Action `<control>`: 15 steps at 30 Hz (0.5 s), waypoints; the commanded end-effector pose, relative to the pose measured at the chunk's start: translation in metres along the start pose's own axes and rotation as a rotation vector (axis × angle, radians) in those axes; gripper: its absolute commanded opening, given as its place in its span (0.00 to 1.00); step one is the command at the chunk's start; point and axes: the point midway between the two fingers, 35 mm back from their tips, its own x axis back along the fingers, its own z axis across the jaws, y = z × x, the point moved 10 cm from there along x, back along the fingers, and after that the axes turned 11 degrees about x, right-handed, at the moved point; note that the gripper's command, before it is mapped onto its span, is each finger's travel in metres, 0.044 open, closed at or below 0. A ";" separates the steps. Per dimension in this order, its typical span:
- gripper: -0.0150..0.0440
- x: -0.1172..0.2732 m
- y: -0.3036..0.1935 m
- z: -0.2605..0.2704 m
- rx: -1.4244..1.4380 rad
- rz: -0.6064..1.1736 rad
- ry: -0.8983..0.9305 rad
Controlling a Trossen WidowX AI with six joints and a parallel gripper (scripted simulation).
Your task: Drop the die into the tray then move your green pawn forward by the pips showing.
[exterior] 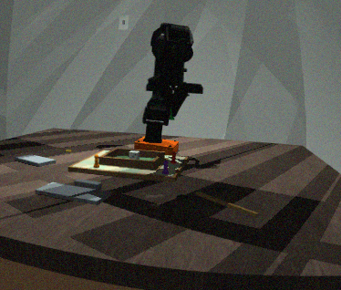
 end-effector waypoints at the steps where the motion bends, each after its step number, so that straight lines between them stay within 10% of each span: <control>1: 0.25 -0.005 0.007 -0.010 0.001 -0.003 -0.004; 15: 0.25 -0.025 0.030 -0.058 0.001 -0.006 -0.013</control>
